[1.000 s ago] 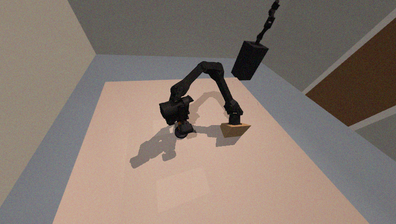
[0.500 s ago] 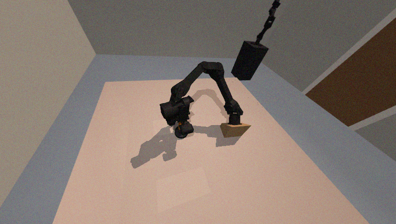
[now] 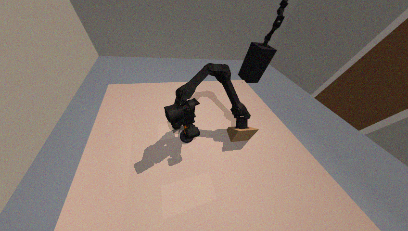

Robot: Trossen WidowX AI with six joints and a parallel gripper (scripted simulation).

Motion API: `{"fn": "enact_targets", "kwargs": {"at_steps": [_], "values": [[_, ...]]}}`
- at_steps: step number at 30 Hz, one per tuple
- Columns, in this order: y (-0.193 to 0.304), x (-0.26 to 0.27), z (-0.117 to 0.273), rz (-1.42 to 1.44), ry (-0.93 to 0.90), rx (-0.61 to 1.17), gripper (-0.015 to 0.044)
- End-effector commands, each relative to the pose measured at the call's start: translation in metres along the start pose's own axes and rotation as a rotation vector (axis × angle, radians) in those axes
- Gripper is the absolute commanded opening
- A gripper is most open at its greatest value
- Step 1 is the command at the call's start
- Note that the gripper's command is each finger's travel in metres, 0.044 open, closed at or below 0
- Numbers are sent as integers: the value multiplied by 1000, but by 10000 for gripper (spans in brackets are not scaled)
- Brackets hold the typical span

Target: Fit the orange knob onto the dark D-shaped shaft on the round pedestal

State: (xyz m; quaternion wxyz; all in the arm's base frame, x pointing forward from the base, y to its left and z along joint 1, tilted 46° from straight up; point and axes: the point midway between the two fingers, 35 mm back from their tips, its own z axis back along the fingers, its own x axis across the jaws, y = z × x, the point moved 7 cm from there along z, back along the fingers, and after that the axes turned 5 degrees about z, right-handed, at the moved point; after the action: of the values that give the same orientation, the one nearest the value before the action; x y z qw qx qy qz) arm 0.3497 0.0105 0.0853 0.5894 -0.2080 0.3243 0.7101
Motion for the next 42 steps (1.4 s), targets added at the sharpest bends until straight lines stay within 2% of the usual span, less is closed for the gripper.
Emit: {"fn": "enact_targets", "kwargs": {"at_steps": [1, 4, 42], "values": [[-2, -1, 2, 90, 3, -6, 0], [-4, 0, 2, 174, 4, -6, 0], [0, 0, -3, 181, 4, -6, 0]]}}
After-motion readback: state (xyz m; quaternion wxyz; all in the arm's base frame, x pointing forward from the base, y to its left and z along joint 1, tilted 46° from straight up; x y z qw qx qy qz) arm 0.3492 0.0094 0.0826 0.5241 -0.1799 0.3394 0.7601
